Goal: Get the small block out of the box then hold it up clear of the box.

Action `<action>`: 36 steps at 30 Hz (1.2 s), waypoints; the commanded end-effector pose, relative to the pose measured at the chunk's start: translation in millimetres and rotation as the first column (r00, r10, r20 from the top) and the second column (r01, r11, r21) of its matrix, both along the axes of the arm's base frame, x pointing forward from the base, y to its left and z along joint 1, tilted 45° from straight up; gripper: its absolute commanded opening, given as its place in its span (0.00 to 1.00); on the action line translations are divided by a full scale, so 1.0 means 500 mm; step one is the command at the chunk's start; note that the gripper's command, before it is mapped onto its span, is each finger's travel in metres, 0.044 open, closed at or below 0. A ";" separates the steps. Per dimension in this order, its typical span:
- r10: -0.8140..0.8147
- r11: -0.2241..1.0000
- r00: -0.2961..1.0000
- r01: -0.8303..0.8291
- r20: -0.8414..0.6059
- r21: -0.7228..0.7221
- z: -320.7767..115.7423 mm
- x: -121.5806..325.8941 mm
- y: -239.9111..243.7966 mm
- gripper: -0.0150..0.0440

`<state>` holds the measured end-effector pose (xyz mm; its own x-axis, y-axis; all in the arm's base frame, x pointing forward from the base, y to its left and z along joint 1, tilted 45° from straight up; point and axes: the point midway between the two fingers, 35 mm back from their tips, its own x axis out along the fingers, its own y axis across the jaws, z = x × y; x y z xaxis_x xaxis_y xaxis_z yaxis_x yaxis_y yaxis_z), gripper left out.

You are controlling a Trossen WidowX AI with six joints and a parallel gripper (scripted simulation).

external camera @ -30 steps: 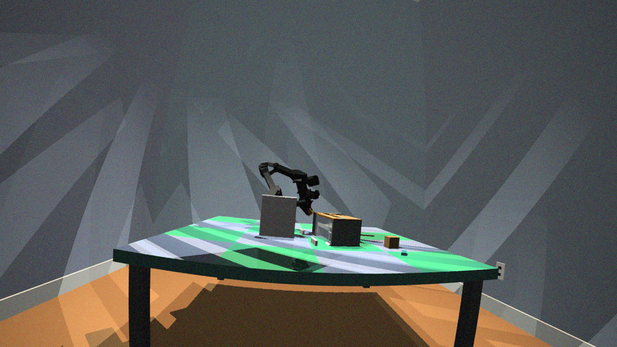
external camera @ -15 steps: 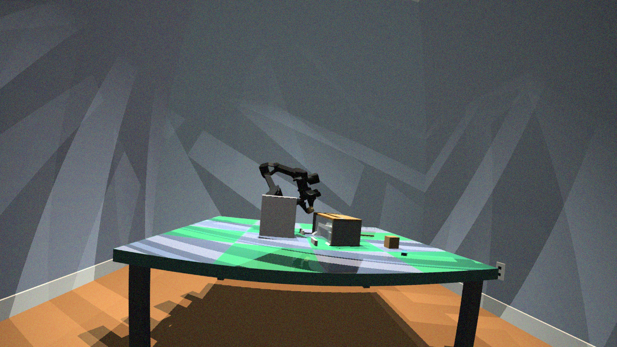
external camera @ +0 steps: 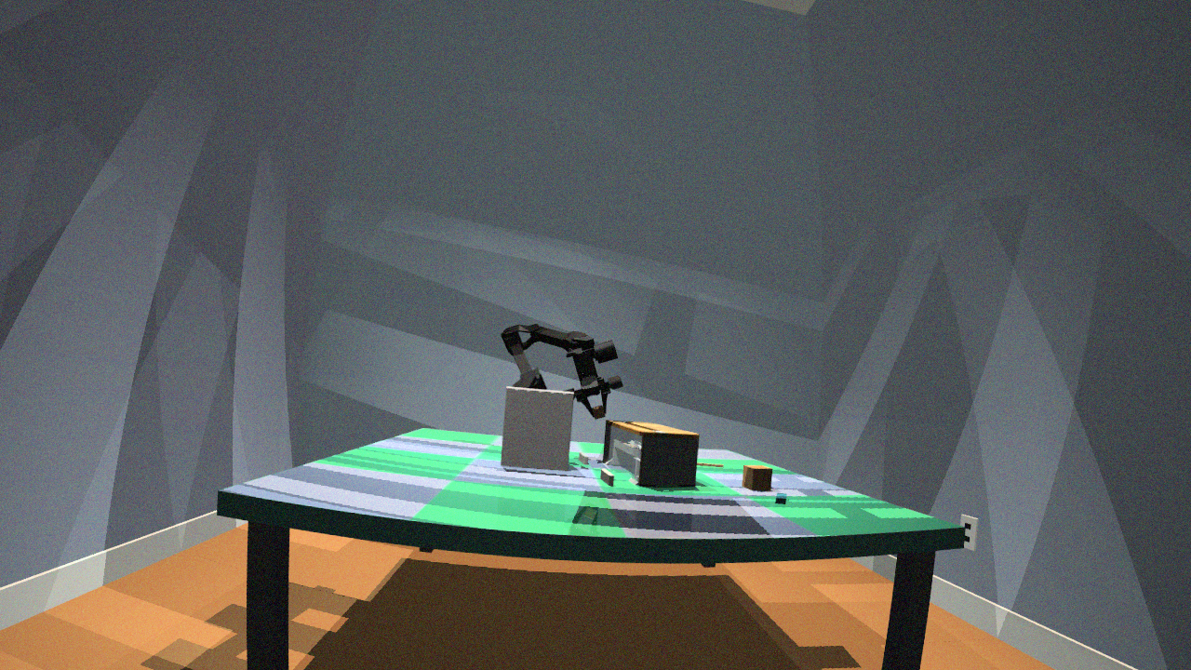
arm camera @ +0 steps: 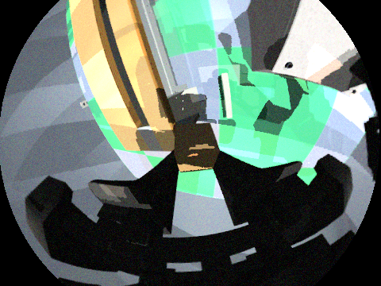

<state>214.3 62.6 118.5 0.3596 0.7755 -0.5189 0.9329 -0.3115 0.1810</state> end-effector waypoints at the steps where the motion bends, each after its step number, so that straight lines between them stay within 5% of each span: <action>1: -0.084 0.993 0.990 0.092 -0.116 0.068 0.012 0.004 -0.005 0.25; 21: -0.280 0.810 0.674 0.548 -0.684 0.209 0.048 0.013 -0.027 0.25; 36: -0.279 0.800 0.657 0.562 -0.700 0.208 0.049 0.013 -0.028 0.25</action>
<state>220.7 48.4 142.2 0.4115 0.7926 -0.4499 0.5321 -0.6097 -0.5875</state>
